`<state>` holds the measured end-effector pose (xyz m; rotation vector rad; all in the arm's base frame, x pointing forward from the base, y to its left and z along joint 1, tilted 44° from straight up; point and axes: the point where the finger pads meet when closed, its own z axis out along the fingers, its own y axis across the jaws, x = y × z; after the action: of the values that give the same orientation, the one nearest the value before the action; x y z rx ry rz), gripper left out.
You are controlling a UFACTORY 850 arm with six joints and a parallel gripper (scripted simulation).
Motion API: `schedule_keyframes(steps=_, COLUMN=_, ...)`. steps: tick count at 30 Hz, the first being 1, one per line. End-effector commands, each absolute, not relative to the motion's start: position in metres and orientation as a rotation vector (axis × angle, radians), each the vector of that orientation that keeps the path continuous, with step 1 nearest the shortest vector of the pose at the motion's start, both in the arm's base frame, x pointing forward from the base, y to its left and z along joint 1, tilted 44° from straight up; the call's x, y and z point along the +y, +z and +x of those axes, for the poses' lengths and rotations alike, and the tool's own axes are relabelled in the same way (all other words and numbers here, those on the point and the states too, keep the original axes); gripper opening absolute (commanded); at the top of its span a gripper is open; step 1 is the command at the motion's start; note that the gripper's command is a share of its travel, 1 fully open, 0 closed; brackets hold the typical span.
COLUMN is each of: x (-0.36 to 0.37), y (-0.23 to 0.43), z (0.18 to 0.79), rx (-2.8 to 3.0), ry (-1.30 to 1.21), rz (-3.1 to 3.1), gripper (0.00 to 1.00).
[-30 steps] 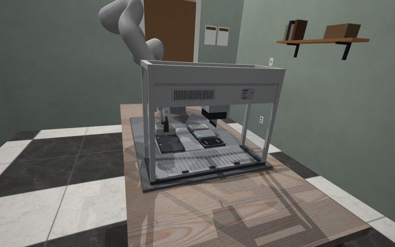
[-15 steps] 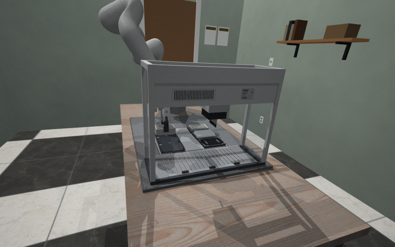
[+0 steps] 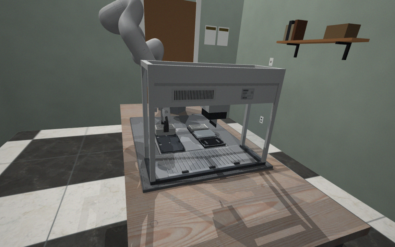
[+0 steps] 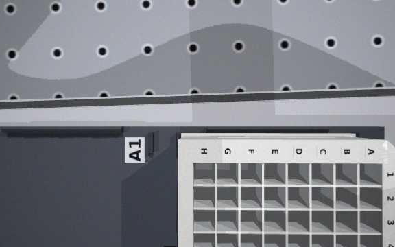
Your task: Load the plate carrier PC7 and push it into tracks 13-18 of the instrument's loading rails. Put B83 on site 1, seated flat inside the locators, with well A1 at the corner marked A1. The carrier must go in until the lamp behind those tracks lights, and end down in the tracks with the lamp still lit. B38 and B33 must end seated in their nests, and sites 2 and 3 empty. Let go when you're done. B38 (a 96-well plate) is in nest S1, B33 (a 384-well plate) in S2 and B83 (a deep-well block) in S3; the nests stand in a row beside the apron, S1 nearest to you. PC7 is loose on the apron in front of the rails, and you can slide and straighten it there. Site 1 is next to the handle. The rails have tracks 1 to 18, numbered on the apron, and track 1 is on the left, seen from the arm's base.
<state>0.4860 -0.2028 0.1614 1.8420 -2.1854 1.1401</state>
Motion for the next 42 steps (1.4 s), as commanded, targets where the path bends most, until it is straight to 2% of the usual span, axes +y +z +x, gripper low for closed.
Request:
schedule_keyframes(steps=1, x=-0.203, y=0.162, z=0.486, rx=-2.185, ry=1.141, rz=1.842, gripper=1.00)
schedule_keyframes(steps=42, x=-0.183, y=0.187, z=0.472, rx=-2.186, ry=1.141, rz=1.842, gripper=1.00)
